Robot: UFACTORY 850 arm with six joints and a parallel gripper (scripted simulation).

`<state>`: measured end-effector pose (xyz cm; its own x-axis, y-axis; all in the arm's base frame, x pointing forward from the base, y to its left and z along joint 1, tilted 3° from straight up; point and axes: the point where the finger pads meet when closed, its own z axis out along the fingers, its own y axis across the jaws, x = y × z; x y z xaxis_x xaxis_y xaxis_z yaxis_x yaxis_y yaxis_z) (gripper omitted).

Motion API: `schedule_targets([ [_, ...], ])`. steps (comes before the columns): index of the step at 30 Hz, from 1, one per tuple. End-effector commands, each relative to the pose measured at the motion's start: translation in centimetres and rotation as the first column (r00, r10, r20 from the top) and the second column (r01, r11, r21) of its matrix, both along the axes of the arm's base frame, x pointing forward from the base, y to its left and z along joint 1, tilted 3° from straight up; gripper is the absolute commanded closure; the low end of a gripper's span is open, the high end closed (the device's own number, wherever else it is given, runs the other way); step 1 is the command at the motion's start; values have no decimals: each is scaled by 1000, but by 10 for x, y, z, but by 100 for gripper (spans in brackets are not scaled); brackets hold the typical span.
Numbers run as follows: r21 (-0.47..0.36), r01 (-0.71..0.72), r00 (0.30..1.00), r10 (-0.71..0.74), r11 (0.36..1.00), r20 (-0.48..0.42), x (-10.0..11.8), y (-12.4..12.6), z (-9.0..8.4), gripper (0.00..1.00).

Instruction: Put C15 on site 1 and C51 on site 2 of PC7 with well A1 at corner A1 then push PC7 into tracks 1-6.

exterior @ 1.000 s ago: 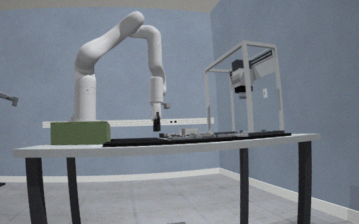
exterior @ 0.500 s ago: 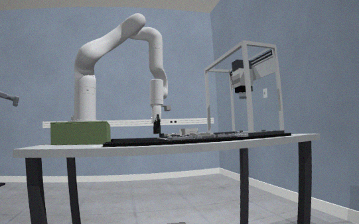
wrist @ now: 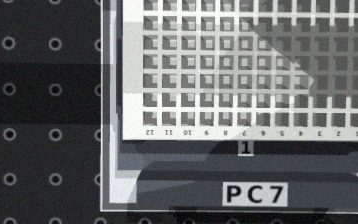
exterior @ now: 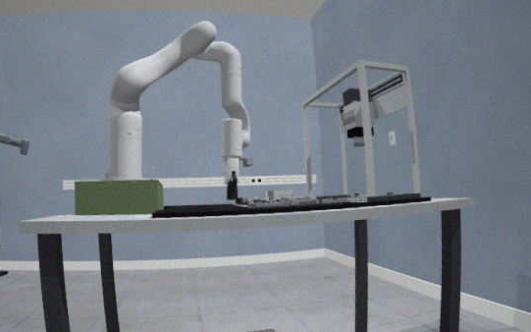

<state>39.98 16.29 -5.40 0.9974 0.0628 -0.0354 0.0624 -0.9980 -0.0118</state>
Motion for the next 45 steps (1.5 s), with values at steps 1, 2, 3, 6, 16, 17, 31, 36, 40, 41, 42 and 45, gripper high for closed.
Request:
schedule_targets([
  [1, 36, 1, 999, -2, 999, 33, 0, 0, -2, 18],
  [2, 36, 1, 999, -2, 999, 33, 0, 0, -3, 18],
  [3, 36, 1, 999, -2, 999, 33, 0, 0, -4, 18],
  [6, 36, 1, 999, -2, 999, 33, 0, 0, -6, 18],
  [16, 36, 1, 999, -2, 999, 33, 0, 1, -11, 18],
  [17, 36, 1, 999, -2, 999, 33, 0, 1, -12, 18],
  [31, 36, 1, 999, -2, 999, 33, 0, 1, -13, 18],
  [36, 36, 1, 999, -2, 999, 33, 0, 1, -13, 18],
  [40, 36, 1, 999, -2, 999, 33, 0, 1, -13, 18],
  [41, 36, 1, 999, -2, 999, 33, 0, 1, -13, 18],
  [42, 36, 1, 999, -2, 999, 33, 0, 1, -13, 18],
  [45, 36, 1, 999, -2, 999, 33, 0, 1, -13, 18],
])
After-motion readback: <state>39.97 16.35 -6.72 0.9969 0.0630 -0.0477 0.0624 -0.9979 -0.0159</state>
